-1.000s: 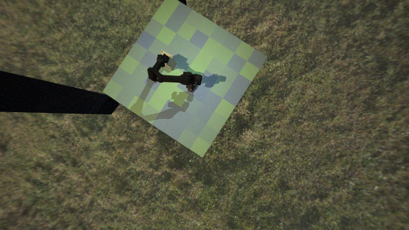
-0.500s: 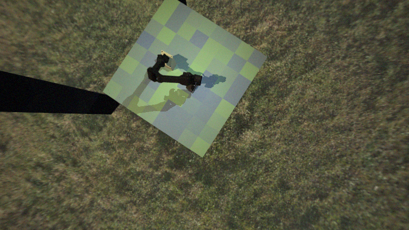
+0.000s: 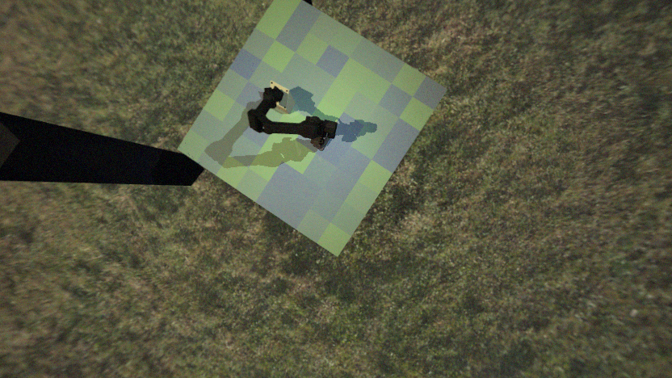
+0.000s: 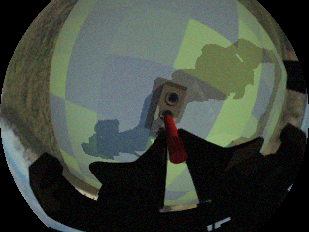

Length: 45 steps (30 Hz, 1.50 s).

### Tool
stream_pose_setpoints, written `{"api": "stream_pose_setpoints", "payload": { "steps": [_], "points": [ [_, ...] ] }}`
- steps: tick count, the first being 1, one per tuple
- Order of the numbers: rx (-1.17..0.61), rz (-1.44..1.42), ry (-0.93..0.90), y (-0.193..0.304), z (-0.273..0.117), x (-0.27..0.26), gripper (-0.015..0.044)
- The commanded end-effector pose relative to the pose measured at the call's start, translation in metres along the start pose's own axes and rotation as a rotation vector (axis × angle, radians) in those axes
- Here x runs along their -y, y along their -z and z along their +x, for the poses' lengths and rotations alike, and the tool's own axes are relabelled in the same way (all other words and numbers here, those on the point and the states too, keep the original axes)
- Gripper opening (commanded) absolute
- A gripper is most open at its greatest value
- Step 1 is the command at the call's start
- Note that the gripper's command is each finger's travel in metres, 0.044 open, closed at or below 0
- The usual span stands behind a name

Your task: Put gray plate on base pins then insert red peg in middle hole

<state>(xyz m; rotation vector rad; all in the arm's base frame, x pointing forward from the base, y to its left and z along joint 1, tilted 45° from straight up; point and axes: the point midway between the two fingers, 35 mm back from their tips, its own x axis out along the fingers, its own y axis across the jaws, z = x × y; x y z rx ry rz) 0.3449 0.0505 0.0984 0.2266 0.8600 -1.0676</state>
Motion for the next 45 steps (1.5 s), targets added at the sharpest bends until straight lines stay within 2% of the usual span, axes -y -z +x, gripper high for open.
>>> {"api": "stream_pose_setpoints", "payload": {
  "steps": [1,45],
  "points": [
    [0.0,0.0,0.0,0.0,0.0,0.0,0.0],
    [0.003,-0.003,-0.001,-0.003,0.016,-0.001,0.0]
  ]
}}
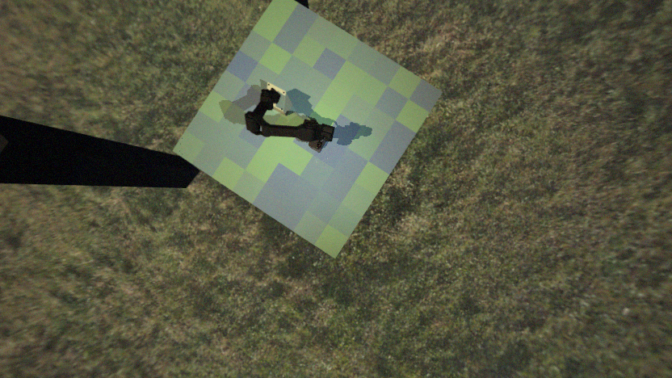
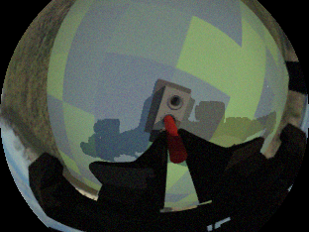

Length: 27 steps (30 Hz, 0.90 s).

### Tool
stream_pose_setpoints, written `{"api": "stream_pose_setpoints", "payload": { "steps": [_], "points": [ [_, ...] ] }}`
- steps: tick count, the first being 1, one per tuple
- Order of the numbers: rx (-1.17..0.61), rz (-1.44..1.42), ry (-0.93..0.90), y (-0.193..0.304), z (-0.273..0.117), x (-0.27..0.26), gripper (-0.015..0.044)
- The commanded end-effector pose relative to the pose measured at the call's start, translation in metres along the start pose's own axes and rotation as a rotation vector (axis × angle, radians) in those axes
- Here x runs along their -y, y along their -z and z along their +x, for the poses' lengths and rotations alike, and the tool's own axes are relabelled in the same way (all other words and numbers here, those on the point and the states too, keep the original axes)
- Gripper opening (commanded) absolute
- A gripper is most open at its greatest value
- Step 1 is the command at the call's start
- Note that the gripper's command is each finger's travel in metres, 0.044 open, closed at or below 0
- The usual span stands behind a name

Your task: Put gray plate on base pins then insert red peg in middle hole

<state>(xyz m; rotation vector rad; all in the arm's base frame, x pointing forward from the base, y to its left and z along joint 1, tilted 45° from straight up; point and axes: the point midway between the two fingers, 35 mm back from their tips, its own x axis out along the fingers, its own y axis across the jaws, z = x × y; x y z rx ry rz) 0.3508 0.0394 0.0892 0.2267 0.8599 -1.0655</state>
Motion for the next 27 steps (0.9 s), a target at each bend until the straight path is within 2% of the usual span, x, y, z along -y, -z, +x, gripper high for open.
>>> {"api": "stream_pose_setpoints", "payload": {
  "steps": [1,27],
  "points": [
    [0.001,-0.001,0.0,-0.0003,0.0,0.0001,0.0],
    [-0.001,0.004,0.001,-0.0001,0.0017,0.0004,0.0]
  ]
}}
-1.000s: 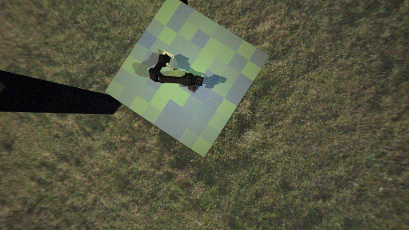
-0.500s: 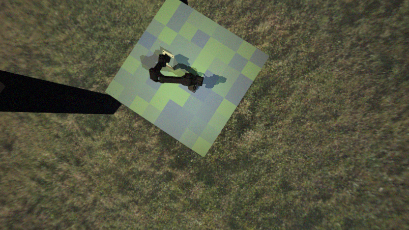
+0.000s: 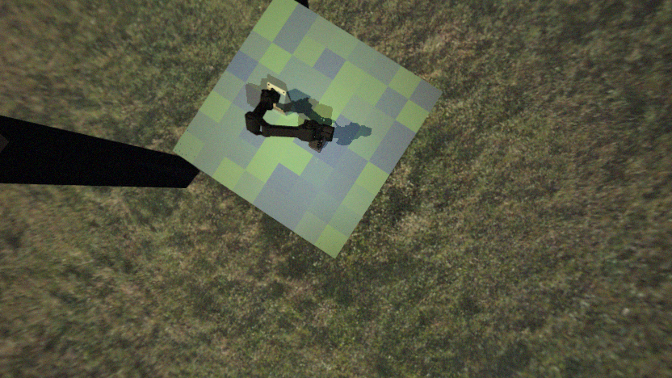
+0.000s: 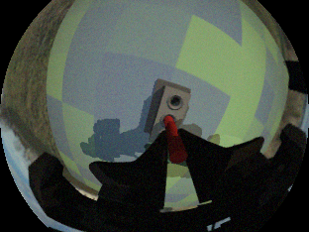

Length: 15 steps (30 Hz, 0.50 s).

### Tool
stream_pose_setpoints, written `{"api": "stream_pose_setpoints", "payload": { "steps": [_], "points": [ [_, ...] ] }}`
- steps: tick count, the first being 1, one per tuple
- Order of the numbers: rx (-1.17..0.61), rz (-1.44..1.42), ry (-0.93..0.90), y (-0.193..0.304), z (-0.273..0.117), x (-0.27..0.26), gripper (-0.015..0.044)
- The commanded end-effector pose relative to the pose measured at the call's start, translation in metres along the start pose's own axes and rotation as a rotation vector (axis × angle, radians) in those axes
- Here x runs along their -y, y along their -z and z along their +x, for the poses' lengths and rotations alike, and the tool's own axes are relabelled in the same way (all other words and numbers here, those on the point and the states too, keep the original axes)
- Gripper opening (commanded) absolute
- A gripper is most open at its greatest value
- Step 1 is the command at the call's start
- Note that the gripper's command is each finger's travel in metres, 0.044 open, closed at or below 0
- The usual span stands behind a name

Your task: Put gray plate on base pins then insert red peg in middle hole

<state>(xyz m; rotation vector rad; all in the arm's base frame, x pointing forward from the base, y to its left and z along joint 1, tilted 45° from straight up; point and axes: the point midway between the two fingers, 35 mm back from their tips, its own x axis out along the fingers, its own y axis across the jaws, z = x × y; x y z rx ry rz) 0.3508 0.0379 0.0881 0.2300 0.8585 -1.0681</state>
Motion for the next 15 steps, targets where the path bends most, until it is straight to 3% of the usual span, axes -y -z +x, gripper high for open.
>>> {"api": "stream_pose_setpoints", "payload": {
  "steps": [1,5,11,15],
  "points": [
    [0.0,0.0,0.0,-0.0001,-0.0001,-0.0001,0.0],
    [0.0,0.0,0.0,-0.0001,-0.0001,-0.0001,0.0],
    [0.0,0.0,0.0,-0.0001,-0.0001,-0.0001,0.015],
    [0.0,0.0,0.0,-0.0001,-0.0001,-0.0001,0.015]
  ]
}}
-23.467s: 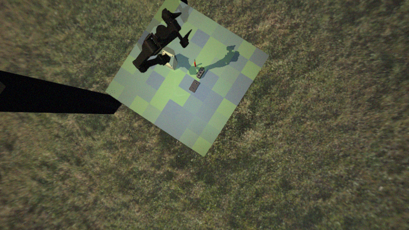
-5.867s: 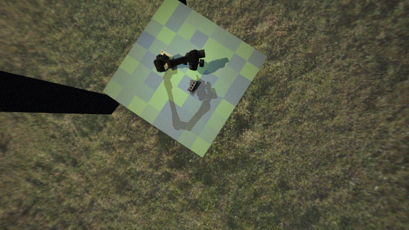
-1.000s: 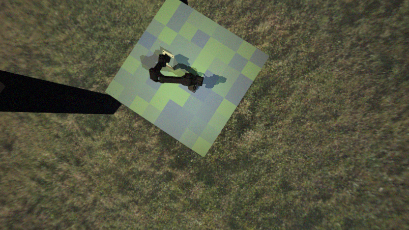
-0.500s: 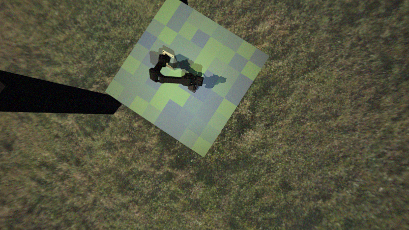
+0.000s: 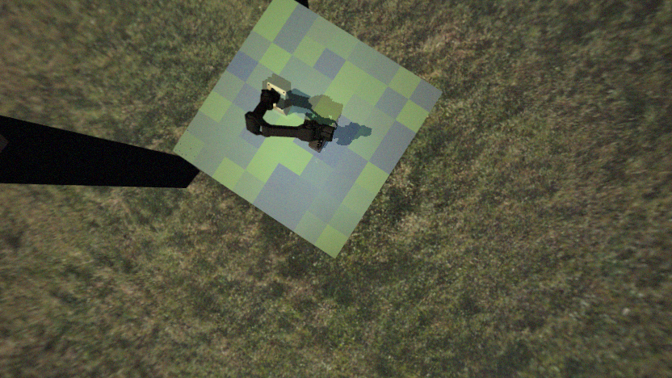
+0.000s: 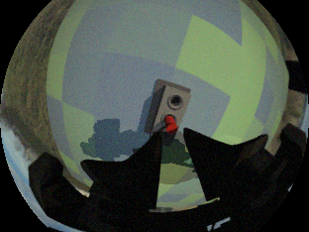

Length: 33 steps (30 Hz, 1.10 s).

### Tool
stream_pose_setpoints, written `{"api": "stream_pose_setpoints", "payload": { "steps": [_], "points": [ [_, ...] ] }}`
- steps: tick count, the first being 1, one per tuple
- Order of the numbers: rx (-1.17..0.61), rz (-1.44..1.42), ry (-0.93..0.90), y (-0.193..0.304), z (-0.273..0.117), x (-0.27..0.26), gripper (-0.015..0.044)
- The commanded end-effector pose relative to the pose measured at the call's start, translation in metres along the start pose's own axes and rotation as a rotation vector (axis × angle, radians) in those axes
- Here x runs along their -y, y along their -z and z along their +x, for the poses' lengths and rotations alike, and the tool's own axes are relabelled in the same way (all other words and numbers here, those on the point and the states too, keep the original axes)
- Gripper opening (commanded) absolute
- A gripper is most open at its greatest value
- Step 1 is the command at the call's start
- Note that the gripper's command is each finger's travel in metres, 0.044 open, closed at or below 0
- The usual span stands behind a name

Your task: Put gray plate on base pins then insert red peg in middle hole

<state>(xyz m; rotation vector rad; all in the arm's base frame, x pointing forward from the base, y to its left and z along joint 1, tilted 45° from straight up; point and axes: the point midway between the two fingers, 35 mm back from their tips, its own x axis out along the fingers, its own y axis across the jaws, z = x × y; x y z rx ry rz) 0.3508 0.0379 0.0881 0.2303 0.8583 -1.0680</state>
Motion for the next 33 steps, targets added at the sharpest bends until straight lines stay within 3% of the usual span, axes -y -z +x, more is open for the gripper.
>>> {"api": "stream_pose_setpoints", "payload": {
  "steps": [1,33],
  "points": [
    [0.0,0.0,0.0,0.0,0.0,0.0,0.015],
    [0.005,-0.009,0.002,0.004,-0.015,0.002,0.015]
  ]
}}
